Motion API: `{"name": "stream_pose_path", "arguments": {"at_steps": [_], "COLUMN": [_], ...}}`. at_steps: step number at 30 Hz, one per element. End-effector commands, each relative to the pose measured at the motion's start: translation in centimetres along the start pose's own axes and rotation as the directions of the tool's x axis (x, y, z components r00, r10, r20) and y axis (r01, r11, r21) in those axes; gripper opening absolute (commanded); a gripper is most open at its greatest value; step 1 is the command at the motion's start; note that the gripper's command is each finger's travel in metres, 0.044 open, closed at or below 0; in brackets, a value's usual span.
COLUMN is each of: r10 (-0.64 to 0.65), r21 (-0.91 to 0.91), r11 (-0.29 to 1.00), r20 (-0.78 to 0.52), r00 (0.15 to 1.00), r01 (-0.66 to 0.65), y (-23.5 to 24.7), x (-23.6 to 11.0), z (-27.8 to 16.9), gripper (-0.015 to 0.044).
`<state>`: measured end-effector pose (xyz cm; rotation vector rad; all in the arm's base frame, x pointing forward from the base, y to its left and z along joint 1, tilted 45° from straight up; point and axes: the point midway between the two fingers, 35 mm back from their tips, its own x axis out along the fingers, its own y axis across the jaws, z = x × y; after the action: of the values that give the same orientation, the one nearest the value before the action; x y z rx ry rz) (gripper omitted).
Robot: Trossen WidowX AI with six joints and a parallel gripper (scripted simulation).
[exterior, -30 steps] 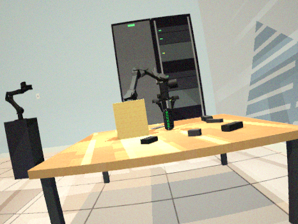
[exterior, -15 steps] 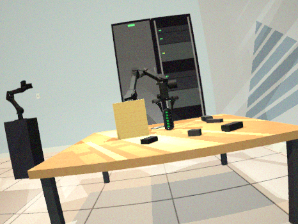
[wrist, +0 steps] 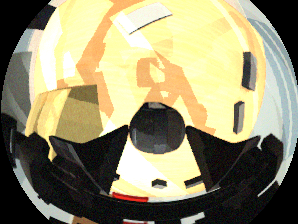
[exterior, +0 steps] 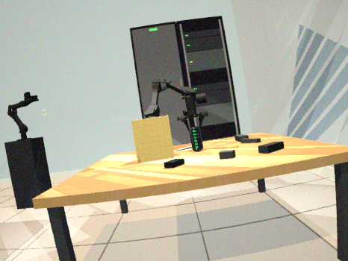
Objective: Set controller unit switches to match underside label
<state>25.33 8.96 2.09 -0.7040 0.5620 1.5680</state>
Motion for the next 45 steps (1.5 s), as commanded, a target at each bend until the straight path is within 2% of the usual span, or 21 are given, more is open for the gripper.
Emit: {"name": "stream_pose_path", "arguments": {"at_steps": [1,45], "r10": [0.009,0.009], "r21": [0.001,0.001], "r11": [1.0,1.0], "r20": [0.011,0.014], "r00": [1.0,1.0], "r01": [-0.009,-0.009], "y": [0.2,0.2], "x": [0.4,1.4], "z": [0.5,4.0], "gripper": [0.0338,0.0338]}}
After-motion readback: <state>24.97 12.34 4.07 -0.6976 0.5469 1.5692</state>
